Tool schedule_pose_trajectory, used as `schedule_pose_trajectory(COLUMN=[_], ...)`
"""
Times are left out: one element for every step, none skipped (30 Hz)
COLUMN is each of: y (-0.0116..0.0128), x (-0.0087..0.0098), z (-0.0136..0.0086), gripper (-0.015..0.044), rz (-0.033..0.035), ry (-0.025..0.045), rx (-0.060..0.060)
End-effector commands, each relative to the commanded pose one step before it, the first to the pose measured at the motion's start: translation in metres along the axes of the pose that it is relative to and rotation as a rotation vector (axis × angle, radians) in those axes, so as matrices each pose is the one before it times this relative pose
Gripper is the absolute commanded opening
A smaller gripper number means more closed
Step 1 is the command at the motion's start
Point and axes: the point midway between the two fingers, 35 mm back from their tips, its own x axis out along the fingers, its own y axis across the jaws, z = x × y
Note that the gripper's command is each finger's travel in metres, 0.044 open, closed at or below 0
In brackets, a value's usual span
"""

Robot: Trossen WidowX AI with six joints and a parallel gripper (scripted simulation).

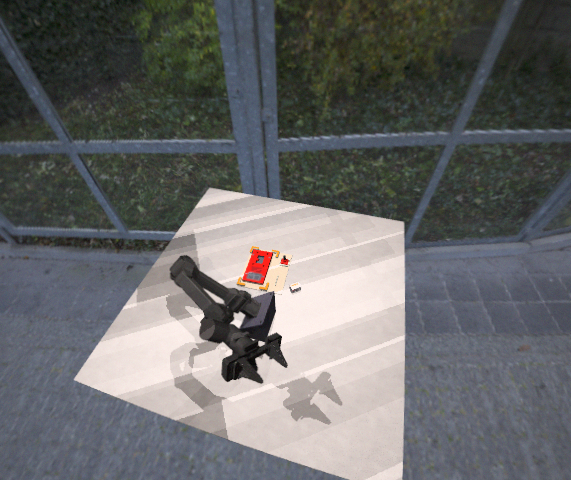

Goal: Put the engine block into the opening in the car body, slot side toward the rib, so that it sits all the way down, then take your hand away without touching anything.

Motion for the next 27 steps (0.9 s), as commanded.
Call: schedule_pose_trajectory(y=[0.00000,-0.00048,-0.00143,-0.00237,-0.00330,-0.00420,-0.00505,-0.00534,-0.00525,-0.00516,-0.00506,-0.00236,-0.00419,-0.00545,-0.00549,-0.00546,-0.00535,-0.00532,-0.00442,-0.00255,-0.00252,-0.00328,-0.00425,-0.00420,-0.00411,-0.00401,-0.00391], x=[0.00000,0.00015,0.00044,0.00073,0.00102,0.00131,0.00160,0.00173,0.00174,0.00175,0.00176,0.00060,0.00104,0.00132,0.00131,0.00133,0.00145,0.00144,0.00127,0.00090,0.00090,0.00113,0.00148,0.00150,0.00151,0.00151,0.00152], z=[0.00000,-0.00027,-0.00080,-0.00135,-0.00192,-0.00253,-0.00316,-0.00351,-0.00363,-0.00375,-0.00386,-0.00110,-0.00194,-0.00248,-0.00246,-0.00252,-0.00278,-0.00281,-0.00251,-0.00182,-0.00185,-0.00250,-0.00336,-0.00349,-0.00358,-0.00367,-0.00376], gripper=[0.0426,0.0440,0.0440,0.0440,0.0440,0.0440,0.0440,0.0440,0.0440,0.0440,0.0440,0.0440,0.0440,0.0440,0.0440,0.0440,0.0440,0.0440,0.0440,0.0440,0.0440,0.0440,0.0440,0.0440,0.0440,0.0440,0.0440], rz=[0.00000,-0.00154,-0.00460,-0.00766,-0.01068,-0.01367,-0.01653,-0.01765,-0.01751,-0.01736,-0.01721,-0.00569,-0.01006,-0.01304,-0.01310,-0.01349,-0.01485,-0.01482,-0.01298,-0.00908,-0.00904,-0.01159,-0.01513,-0.01515,-0.01501,-0.01486,-0.01471], ry=[0.00000,0.00036,0.00111,0.00190,0.00277,0.00375,0.00485,0.00556,0.00591,0.00626,0.00660,-0.00063,-0.00118,-0.00165,-0.00180,-0.00128,0.00068,0.00072,0.00140,0.00281,0.00292,0.00370,0.00513,0.00548,0.00578,0.00608,0.00637], rx=[0.0000,-0.0023,-0.0068,-0.0114,-0.0159,-0.0205,-0.0250,-0.0270,-0.0271,-0.0272,-0.0273,0.0007,0.0012,0.0014,0.0012,-0.0020,-0.0114,-0.0116,-0.0133,-0.0167,-0.0168,-0.0216,-0.0285,-0.0288,-0.0289,-0.0290,-0.0290])
